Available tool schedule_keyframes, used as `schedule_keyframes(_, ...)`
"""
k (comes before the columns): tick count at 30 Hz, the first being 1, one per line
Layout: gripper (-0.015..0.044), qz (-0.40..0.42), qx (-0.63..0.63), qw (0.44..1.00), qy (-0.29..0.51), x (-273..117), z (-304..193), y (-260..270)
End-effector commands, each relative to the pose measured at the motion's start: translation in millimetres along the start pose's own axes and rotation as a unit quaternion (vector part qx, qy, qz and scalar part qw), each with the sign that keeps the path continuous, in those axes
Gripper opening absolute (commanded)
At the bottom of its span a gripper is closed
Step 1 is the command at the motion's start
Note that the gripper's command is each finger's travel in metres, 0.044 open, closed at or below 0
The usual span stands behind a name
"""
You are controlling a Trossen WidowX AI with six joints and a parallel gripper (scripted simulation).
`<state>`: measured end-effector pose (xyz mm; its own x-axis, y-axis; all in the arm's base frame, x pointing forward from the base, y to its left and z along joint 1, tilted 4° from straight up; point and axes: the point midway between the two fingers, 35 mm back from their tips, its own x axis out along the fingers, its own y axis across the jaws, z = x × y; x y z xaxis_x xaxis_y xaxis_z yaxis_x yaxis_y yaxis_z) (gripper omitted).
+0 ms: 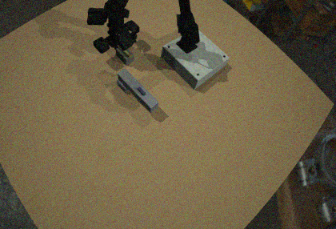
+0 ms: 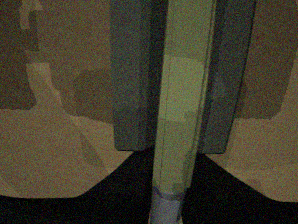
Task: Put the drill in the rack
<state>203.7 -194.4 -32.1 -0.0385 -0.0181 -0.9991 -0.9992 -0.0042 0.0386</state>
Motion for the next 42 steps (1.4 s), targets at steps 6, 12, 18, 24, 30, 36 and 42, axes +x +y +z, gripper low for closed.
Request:
schedule_keyframes(6,0.0000,0.003,-0.001,1.000,-0.002,9,2,1)
schedule_keyframes(12,0.0000,0.003,-0.001,1.000,-0.002,9,2,0)
schedule_keyframes(18,0.0105,0.000,0.000,1.000,0.002,2,0,1)
schedule_keyframes(24,0.0263,0.000,0.000,1.000,0.002,2,0,1)
schedule_keyframes(30,0.0420,0.000,0.000,1.000,0.002,2,0,1)
schedule_keyframes(36,0.0440,0.003,-0.001,1.000,-0.002,-25,1,2)
schedule_keyframes(42,0.0440,0.003,-0.001,1.000,-0.002,-52,0,1)
